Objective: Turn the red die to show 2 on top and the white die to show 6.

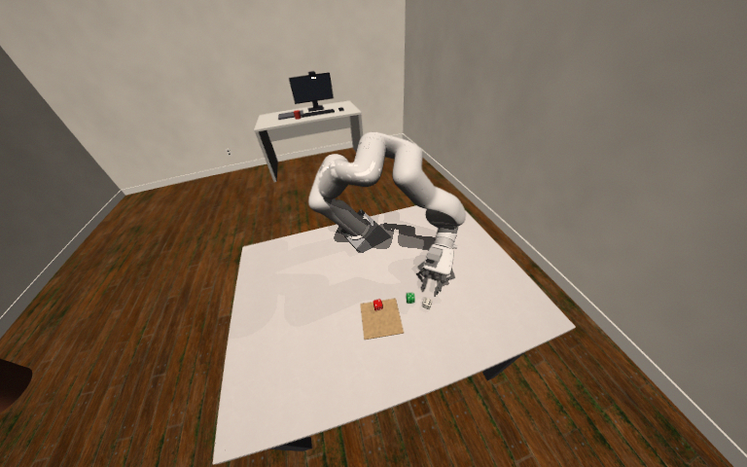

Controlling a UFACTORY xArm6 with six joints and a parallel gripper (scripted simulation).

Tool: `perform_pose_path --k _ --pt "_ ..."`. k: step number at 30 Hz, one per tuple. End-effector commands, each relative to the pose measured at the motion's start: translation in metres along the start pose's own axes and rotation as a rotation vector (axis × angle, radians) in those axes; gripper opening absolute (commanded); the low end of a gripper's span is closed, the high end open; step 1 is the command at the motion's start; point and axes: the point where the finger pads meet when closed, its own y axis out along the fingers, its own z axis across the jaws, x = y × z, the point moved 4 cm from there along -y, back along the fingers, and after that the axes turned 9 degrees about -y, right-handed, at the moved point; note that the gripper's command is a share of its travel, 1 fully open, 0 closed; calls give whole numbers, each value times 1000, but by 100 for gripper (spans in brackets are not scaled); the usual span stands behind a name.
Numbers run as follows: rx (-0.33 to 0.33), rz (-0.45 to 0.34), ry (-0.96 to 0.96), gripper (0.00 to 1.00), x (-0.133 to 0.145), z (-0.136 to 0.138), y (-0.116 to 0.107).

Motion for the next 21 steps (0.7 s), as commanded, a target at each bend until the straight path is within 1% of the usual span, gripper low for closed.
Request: perform_pose_path --k 1,4,10,12,14,16,17,19,20,21 --pt "-1 0 3 47 -18 2 -10" --pt "-1 0 3 47 -23 3 -12" --pt "-1 -1 3 47 -24 3 -13" --pt "-5 -22 3 47 -26 3 -12" --pt "-17 -84 4 47 -31 4 -11" --pt "-37 -195 6 47 -41 5 -8" --pt "-38 -198 6 47 -41 5 -8" --pt "-50 -263 7 47 -47 6 -5" --pt "-52 -273 7 47 -48 6 -5" --pt "-58 -321 7 47 -52 7 -2"
